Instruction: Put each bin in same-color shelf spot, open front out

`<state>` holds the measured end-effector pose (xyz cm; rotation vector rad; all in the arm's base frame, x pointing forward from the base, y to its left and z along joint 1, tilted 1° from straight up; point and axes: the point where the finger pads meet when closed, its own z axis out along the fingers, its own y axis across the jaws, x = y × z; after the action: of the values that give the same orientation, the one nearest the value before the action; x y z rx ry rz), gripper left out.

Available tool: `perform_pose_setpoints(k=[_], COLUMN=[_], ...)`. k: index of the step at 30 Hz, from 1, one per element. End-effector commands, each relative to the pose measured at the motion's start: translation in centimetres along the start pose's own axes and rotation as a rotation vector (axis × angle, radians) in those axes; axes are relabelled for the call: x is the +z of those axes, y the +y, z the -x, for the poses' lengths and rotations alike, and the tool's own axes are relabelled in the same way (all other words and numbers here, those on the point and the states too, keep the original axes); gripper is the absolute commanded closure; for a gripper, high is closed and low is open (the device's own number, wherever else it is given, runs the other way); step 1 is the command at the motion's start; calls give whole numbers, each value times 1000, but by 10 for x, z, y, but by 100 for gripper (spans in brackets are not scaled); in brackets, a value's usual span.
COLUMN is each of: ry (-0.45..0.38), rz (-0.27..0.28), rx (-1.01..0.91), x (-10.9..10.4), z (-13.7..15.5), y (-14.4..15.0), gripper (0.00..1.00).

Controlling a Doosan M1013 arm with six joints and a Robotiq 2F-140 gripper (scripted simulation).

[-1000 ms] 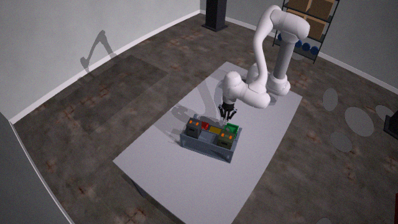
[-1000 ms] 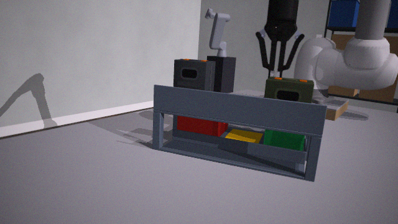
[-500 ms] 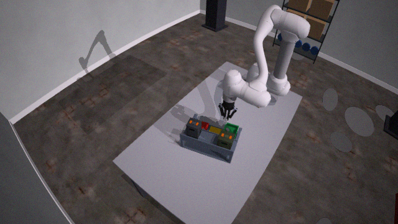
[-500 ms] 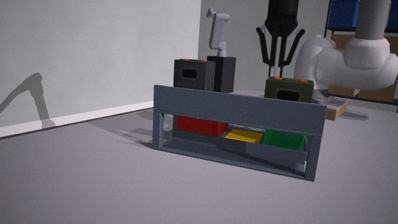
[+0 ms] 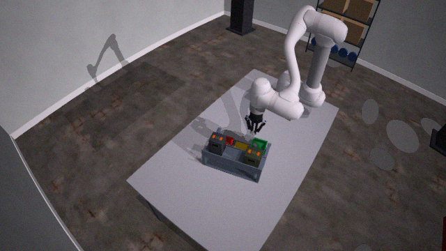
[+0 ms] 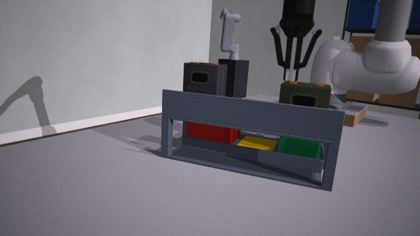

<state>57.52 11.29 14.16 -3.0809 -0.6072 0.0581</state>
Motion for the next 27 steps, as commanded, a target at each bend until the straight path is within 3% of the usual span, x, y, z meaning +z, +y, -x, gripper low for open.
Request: perform_pose_setpoints(k=[1, 2, 27], ry=[0, 0, 0], rz=[0, 0, 0], rx=[0, 0, 0], x=[0, 0, 0], z=[0, 0, 0], y=[0, 0, 0], gripper=[85, 90, 90])
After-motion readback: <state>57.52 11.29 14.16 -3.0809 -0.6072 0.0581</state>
